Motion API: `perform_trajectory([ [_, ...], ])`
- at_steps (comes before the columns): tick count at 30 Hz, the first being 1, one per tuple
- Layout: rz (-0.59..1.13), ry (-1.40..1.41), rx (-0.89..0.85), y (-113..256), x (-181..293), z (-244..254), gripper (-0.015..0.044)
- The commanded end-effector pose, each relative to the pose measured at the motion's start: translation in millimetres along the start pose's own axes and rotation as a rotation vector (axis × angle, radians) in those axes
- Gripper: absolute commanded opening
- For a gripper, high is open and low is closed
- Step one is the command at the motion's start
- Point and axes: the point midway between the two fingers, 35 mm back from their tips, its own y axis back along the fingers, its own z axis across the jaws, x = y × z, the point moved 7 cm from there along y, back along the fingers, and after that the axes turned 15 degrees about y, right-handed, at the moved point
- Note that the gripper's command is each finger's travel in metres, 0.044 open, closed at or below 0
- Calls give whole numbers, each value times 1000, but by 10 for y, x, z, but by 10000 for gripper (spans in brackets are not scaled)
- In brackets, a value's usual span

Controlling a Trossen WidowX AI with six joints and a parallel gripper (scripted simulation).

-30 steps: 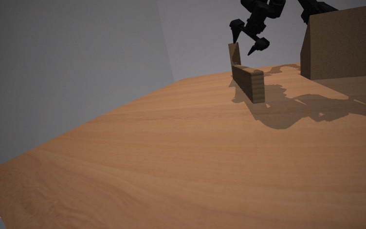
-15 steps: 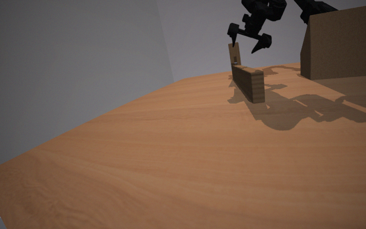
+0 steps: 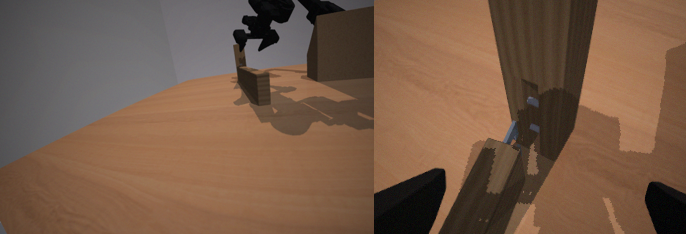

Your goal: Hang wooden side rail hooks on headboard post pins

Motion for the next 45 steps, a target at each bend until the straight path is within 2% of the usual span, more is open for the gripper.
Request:
perform_trajectory([
  [1,-1,30,5,12,4,0,440],
  [19,-1,46,1,10,0,14,440],
  [29,20,912,-229,-125,-182,652,440],
  [37,35,1623,-500,-191,-338,890,440],
  [45,13,1998,-715,-208,-509,916,440],
])
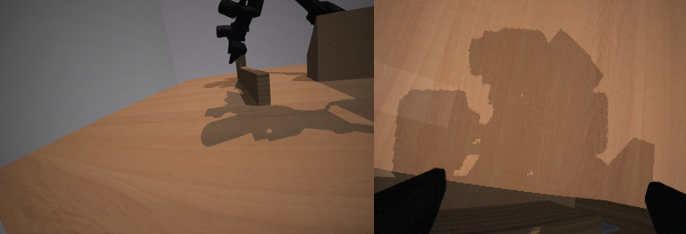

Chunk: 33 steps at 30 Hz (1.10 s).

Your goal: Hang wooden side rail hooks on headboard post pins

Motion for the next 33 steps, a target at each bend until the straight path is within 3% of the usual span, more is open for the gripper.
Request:
perform_trajectory([
  [1,-96,803,-322,-7,-176,-246,440],
  [16,-239,1425,-672,182,55,-528,440],
  [33,-243,1446,-687,193,71,-538,440],
])
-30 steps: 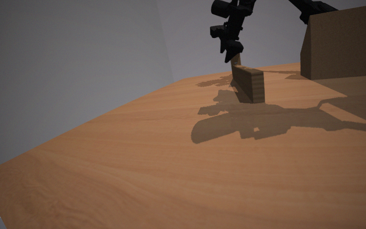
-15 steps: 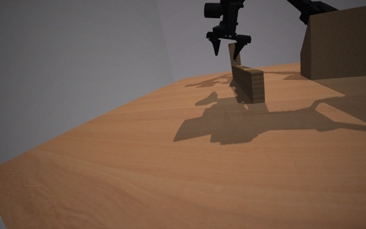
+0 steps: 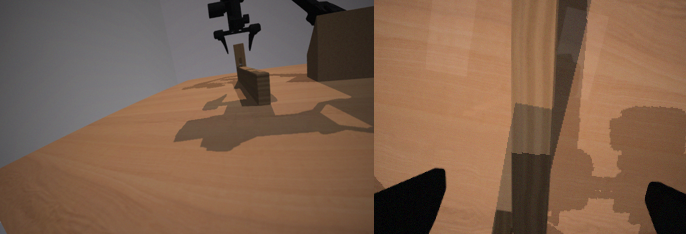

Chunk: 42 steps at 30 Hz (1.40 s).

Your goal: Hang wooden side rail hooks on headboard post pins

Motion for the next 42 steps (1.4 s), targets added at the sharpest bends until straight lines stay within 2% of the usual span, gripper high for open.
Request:
perform_trajectory([
  [1,-25,56,-22,37,23,26,440],
  [5,-25,56,-22,17,23,25,440],
  [9,-23,56,-22,-294,17,34,440],
  [42,-22,55,-22,-796,10,31,440],
])
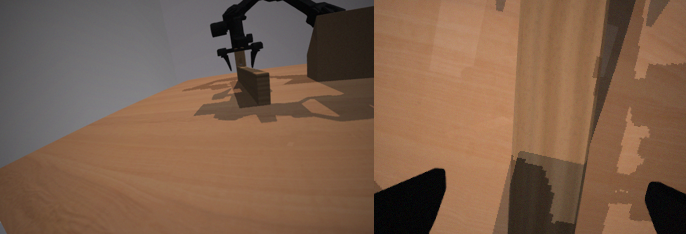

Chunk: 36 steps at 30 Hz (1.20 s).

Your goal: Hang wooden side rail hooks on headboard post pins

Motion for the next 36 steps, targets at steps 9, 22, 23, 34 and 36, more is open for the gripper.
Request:
perform_trajectory([
  [9,5,5,-2,-209,1,7,440],
  [22,7,5,-3,-402,1,24,440],
  [23,7,5,-3,-404,1,25,440],
  [34,7,5,-3,-404,1,25,177],
  [36,7,5,-3,-404,1,25,125],
])
